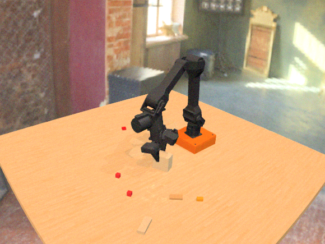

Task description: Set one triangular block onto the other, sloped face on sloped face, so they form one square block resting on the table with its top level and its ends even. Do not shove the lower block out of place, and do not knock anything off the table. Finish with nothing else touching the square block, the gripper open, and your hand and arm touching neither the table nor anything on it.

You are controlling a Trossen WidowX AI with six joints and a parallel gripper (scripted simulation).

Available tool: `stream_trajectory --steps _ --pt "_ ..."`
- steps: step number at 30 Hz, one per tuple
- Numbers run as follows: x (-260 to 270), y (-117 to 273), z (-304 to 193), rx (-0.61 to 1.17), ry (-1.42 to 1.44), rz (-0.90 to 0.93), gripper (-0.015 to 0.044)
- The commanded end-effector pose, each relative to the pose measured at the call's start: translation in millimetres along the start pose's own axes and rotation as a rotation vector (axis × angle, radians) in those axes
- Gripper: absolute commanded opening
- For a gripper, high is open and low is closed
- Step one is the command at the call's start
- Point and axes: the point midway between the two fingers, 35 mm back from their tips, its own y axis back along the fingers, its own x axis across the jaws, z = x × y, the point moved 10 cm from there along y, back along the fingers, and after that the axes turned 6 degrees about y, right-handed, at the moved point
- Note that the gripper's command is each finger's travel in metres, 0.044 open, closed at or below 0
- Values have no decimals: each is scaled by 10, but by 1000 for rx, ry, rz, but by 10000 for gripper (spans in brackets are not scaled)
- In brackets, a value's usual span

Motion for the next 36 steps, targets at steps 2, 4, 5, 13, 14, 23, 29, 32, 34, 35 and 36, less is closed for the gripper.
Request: stream_trajectory --steps 2,4,5,13,14,23,29,32,34,35,36 --pt "1 0 1 -1 -1 0 0" --pt "5 -4 2 -2 -2 1 0" --pt "6 -6 2 -3 -3 2 0" --pt "3 -10 3 -4 -5 7 0" --pt "3 -10 3 -4 -5 8 0" --pt "3 -14 3 -5 -7 10 0" --pt "2 -15 5 -4 -8 11 0" --pt "1 -15 5 -3 -9 12 0" --pt "-2 -15 6 -3 -9 14 0" --pt "-2 -15 6 -3 -9 14 0" --pt "0 -9 0 -2 -5 6 26"
